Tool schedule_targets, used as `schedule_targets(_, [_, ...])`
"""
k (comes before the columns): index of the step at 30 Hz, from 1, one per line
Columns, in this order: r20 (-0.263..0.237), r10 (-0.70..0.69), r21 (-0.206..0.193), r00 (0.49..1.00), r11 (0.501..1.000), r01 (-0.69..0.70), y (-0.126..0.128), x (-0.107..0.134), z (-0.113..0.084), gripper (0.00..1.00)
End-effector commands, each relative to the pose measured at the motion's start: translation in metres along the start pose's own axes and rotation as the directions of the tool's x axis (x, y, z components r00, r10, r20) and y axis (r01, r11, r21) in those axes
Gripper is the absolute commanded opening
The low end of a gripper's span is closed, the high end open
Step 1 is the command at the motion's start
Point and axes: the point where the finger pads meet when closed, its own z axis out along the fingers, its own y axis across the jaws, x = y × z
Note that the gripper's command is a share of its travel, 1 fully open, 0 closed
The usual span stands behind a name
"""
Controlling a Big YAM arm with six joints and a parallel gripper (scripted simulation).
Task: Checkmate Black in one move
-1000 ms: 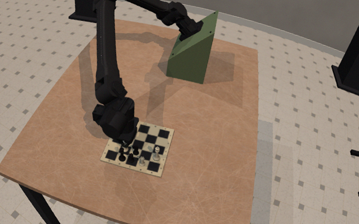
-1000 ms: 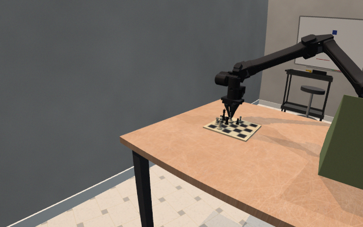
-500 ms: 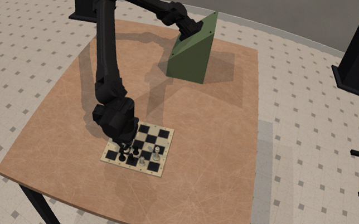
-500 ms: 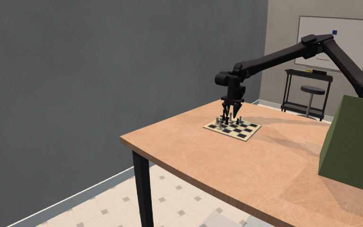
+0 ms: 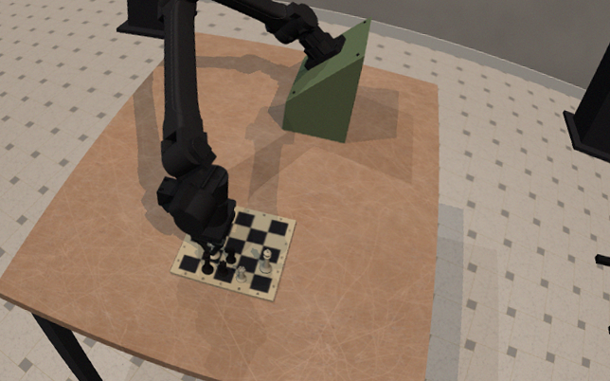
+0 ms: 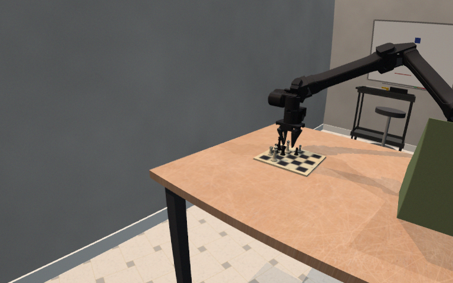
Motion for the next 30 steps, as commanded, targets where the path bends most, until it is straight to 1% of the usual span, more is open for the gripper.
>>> schedule_targets(1, [0.000,0.032,-0.059,0.999,0.998,-0.032,0.021,-0.010,-0.039,0.40])
schedule_targets(5, [0.001,0.033,-0.060,0.999,0.998,-0.033,0.020,-0.010,-0.055,0.40])
schedule_targets(13, [-0.001,0.034,-0.061,0.999,0.998,-0.034,0.018,-0.010,-0.099,0.40])
schedule_targets(15, [-0.001,0.034,-0.061,0.999,0.998,-0.034,0.018,-0.010,-0.099,0.40])
schedule_targets(16, [0.001,0.057,-0.021,0.998,0.998,-0.057,0.012,-0.025,-0.079,0.40])
schedule_targets(17, [0.001,0.049,-0.014,0.999,0.999,-0.049,0.012,-0.020,-0.079,0.40])
schedule_targets(18, [0.000,0.050,-0.015,0.999,0.999,-0.050,0.012,-0.020,-0.082,0.40])
schedule_targets(20, [-0.002,0.014,-0.042,1.000,0.999,-0.014,0.008,-0.002,-0.109,0.40])
schedule_targets(23, [-0.004,0.032,-0.059,0.999,0.998,-0.032,0.017,-0.008,-0.120,0.40])
schedule_targets(24, [-0.004,0.033,-0.057,0.999,0.998,-0.033,0.017,-0.009,-0.119,0.40])
schedule_targets(26, [-0.003,0.054,-0.026,0.999,0.998,-0.054,0.011,-0.023,-0.101,0.40])
schedule_targets(27, [-0.002,0.056,-0.020,0.998,0.998,-0.056,0.009,-0.025,-0.098,1.00])
schedule_targets(28, [-0.002,0.056,-0.020,0.998,0.998,-0.056,0.010,-0.024,-0.097,1.00])
schedule_targets(30, [-0.003,0.046,-0.036,0.999,0.998,-0.046,0.012,-0.017,-0.105,1.00])
